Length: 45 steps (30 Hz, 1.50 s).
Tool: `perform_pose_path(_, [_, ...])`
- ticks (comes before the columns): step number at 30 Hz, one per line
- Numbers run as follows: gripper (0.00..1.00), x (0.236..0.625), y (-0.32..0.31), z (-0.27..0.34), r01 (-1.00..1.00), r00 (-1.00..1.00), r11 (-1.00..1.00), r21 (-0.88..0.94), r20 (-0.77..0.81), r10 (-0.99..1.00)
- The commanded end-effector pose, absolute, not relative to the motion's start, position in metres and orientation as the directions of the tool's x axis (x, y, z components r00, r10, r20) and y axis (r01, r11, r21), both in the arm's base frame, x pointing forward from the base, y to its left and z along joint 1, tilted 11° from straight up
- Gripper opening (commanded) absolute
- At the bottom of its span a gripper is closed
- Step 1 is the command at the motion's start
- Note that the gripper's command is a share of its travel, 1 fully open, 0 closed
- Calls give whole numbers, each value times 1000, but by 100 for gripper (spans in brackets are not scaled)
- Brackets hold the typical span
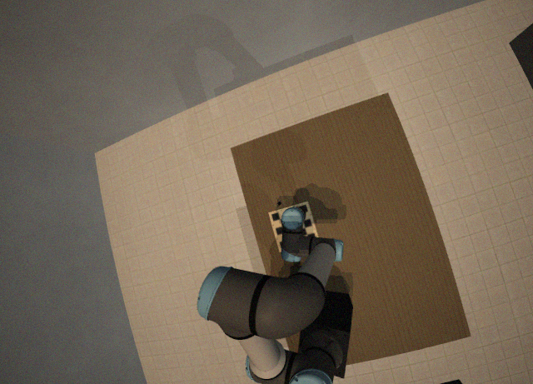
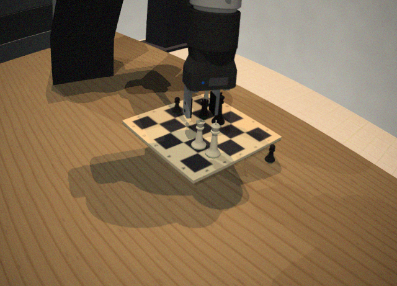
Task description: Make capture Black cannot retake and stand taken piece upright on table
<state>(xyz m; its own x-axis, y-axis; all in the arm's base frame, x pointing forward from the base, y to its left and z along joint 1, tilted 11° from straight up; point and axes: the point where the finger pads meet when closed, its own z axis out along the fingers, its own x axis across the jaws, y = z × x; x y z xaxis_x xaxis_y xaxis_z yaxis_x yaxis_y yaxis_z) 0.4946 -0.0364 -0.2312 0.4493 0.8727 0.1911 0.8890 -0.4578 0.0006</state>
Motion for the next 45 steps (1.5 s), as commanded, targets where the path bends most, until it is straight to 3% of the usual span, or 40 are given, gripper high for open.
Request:
perform_pose_path(1, [79, 498, -36, -232, 890, 447, -457, 7, 192, 874])
perform_pose_path(45, [79, 499, -36, -231, 890, 447, -456, 8, 192, 874])
